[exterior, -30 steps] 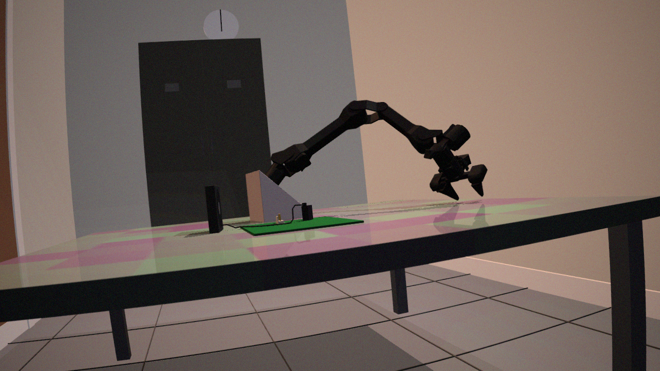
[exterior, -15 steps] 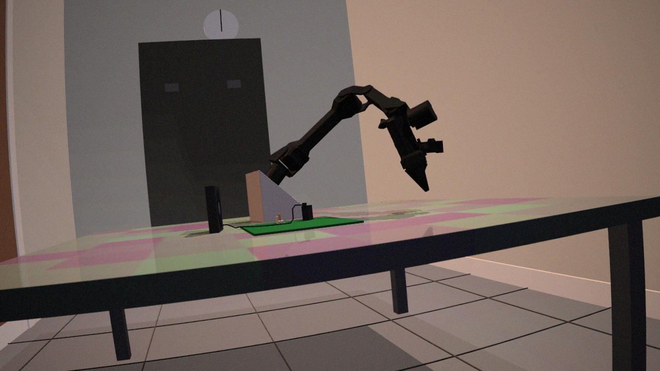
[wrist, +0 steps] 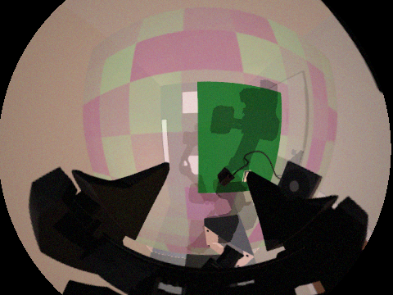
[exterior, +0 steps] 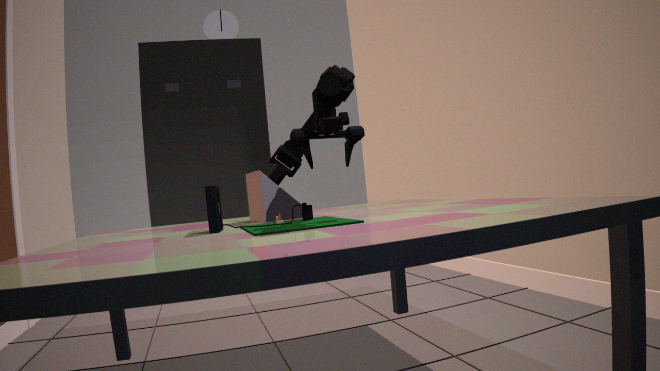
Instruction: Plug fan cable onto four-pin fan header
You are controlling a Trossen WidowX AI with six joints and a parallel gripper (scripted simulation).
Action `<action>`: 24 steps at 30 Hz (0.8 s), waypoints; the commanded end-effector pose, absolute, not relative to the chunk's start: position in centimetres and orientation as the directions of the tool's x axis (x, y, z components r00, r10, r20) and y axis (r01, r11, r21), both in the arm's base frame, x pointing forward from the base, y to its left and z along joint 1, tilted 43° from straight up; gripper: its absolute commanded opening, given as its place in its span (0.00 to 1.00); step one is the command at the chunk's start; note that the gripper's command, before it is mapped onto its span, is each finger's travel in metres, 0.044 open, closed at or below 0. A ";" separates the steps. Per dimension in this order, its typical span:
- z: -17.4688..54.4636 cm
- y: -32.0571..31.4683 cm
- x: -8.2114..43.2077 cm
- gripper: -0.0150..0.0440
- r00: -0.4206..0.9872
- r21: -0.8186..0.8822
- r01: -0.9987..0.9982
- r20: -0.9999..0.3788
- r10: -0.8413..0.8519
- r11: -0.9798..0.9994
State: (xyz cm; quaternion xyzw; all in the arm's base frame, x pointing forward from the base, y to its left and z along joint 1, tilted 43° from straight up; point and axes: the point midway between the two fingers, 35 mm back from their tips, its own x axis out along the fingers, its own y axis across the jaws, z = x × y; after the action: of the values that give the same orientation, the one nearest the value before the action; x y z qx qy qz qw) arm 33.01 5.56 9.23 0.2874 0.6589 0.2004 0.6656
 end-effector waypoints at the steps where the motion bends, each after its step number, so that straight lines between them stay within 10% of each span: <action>1: 8.3 1.5 28.6 1.00 -0.025 0.581 0.423 -0.760 0.650 0.695; 24: 0.9 6.4 25.0 1.00 -0.067 0.514 0.596 -0.733 0.677 0.617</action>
State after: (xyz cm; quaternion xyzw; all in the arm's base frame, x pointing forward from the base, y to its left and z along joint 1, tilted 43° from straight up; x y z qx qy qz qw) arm 25.15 5.75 1.55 0.4310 0.7322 0.0382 0.5260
